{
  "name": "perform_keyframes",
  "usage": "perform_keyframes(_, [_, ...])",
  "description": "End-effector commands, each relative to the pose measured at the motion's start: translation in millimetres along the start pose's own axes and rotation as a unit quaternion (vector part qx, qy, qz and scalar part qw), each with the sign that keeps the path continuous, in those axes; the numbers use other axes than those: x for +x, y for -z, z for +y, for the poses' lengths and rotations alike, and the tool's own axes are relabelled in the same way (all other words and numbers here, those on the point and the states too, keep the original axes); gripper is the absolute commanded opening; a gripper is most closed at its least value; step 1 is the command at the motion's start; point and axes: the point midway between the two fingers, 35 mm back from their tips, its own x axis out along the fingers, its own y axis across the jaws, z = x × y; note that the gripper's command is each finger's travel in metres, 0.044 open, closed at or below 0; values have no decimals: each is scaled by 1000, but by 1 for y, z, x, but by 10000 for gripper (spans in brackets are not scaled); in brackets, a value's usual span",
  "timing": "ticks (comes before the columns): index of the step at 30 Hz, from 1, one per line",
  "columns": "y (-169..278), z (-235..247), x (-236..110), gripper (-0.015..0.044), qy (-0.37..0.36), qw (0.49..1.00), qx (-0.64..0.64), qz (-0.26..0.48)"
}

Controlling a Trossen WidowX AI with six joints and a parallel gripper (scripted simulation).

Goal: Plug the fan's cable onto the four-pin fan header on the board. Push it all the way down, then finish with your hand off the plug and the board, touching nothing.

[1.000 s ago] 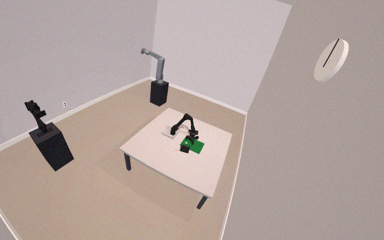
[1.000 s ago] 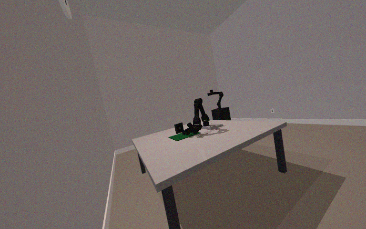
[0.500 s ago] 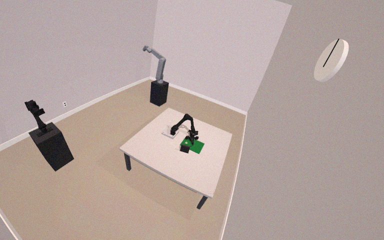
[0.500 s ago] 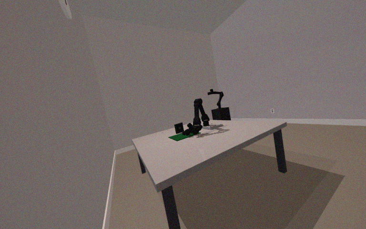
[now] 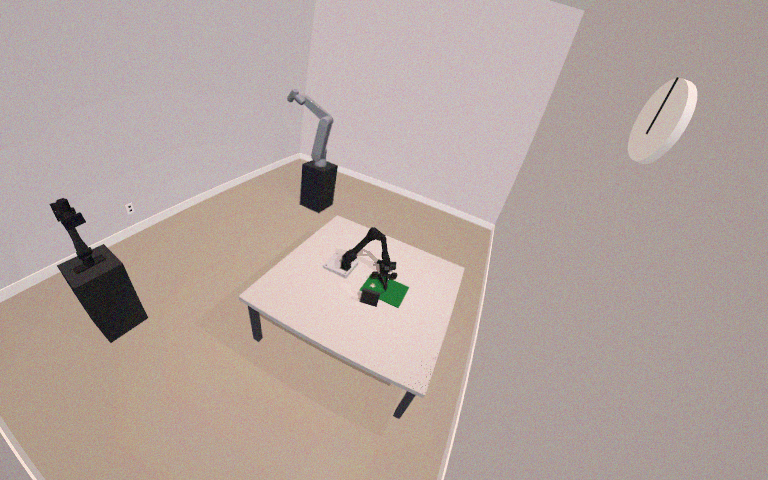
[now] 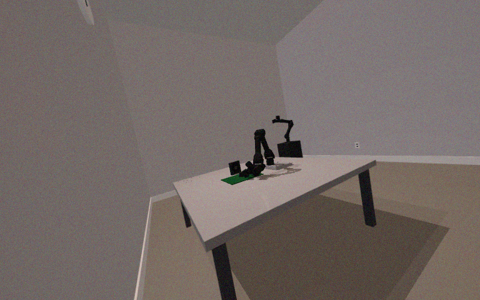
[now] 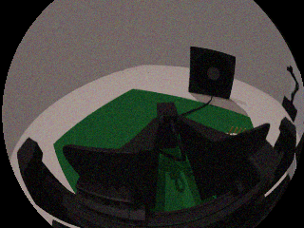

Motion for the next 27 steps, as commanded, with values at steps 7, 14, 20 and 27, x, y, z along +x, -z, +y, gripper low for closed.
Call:
perform_keyframes(7, [0, 0, 0, 0, 0, 1000, 0, 0])
perform_keyframes(14, [0, 0, 0, 0, 0, 1000, 0, 0])
perform_keyframes(20, [0, 0, 0, 0, 0, 1000, 0, 0])
perform_keyframes(27, [0, 0, 0, 79, 0, 1000, 0, 0])
